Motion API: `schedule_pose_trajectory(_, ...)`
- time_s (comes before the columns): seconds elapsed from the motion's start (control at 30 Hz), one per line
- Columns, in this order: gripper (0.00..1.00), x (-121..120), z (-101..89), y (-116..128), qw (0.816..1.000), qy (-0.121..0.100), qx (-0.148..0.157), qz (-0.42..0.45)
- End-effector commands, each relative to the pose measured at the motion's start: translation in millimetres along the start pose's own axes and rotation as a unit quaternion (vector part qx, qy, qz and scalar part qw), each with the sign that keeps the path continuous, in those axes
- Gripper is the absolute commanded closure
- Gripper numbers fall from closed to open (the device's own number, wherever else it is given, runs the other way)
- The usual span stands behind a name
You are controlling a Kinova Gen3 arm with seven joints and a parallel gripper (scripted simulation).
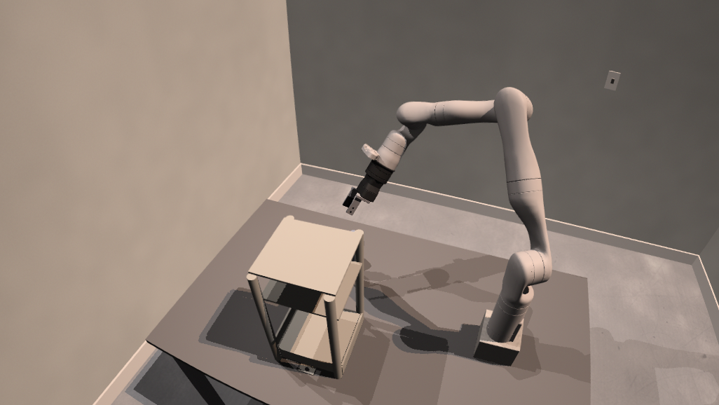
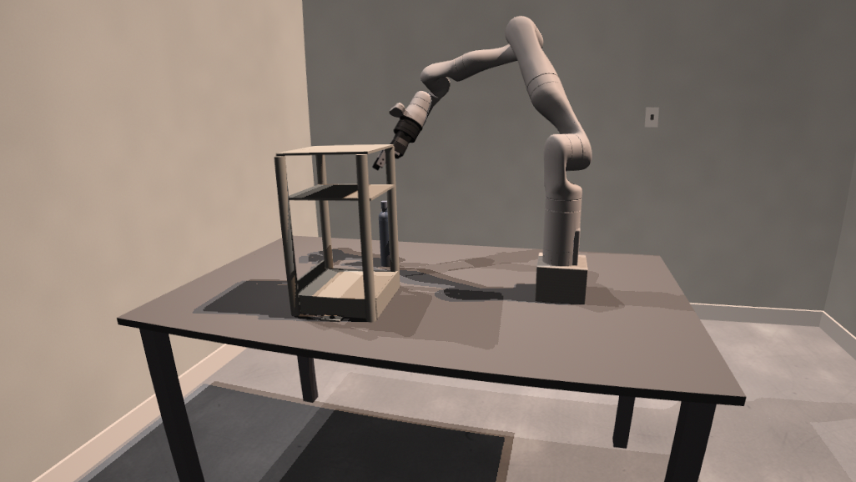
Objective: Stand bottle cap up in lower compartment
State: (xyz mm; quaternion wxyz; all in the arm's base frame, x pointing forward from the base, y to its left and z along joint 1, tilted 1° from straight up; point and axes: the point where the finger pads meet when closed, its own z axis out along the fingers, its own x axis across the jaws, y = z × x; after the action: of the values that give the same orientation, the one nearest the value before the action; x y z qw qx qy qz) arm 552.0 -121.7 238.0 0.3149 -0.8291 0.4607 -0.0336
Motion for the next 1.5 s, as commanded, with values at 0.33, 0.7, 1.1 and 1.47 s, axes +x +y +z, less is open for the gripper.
schedule_pose_trajectory(0.33, 0.0, 14, 10.2, 21, 0.977, -0.113, 0.155, -0.095)
schedule_pose_trajectory(0.7, 0.0, 17, 18.6, 27, 0.919, -0.202, 0.28, -0.19)
schedule_pose_trajectory(1.1, 0.0, 19, 25.0, 31, 0.868, -0.255, 0.349, -0.245)
schedule_pose_trajectory(1.47, 0.0, 19, 27.3, 33, 0.842, -0.276, 0.378, -0.267)
